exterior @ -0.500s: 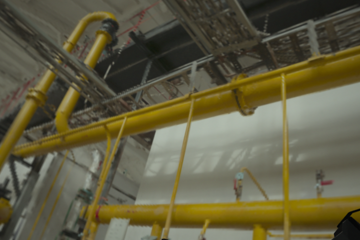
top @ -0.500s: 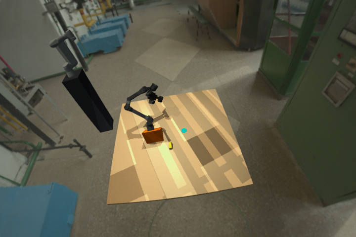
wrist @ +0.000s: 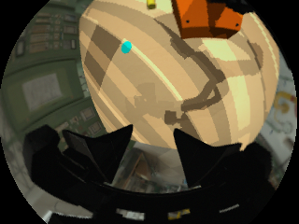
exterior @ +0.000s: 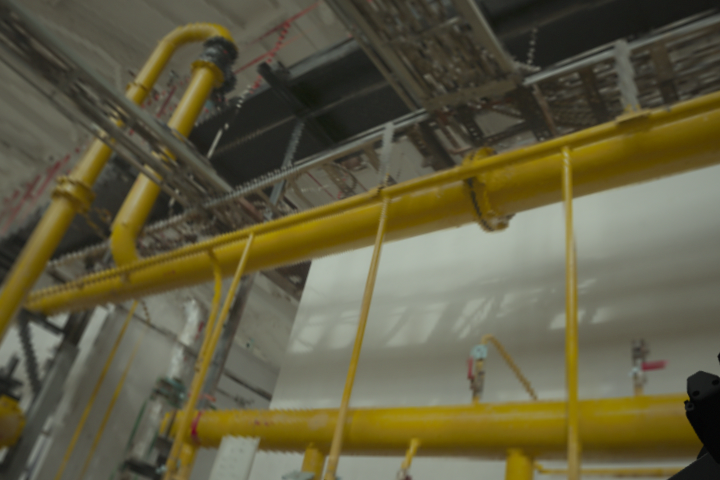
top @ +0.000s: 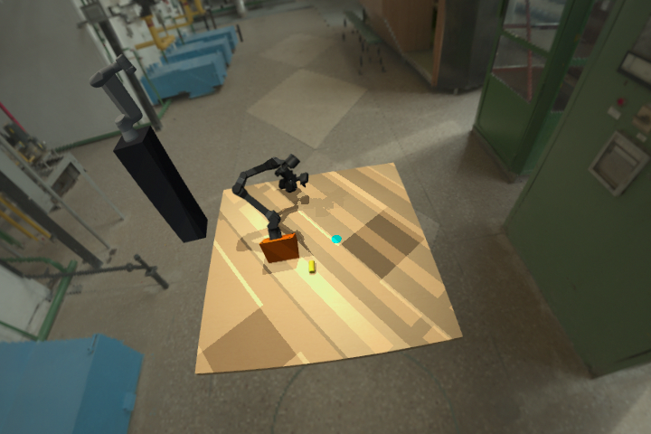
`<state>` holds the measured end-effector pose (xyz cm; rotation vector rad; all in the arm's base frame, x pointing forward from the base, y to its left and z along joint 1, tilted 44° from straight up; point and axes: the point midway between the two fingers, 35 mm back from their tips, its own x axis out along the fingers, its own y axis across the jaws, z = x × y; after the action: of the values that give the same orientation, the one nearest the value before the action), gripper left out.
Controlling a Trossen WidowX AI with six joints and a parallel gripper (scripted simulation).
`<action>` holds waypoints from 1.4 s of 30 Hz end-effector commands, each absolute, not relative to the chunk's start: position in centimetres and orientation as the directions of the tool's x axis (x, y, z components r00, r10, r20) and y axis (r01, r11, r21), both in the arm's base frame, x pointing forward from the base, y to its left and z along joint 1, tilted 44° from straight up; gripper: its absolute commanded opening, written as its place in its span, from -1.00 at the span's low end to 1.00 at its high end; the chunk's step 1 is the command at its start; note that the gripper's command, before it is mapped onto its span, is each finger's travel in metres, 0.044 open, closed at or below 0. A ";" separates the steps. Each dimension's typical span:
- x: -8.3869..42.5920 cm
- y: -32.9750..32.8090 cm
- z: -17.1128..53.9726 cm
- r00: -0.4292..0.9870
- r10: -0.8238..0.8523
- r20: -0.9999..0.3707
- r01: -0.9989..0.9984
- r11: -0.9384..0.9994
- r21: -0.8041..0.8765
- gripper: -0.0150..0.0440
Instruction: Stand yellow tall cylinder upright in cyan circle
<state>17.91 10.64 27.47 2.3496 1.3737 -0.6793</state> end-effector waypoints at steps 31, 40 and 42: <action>27.0 -3.1 11.9 0.299 0.521 -0.799 0.392 0.696 0.601 0.56; 26.2 -6.8 7.2 0.233 0.521 -0.821 0.011 0.843 0.538 0.56; 25.9 -7.5 6.1 0.218 0.524 -0.823 -0.081 0.850 0.520 0.56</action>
<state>26.47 -6.75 7.63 0.4955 1.2921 0.3598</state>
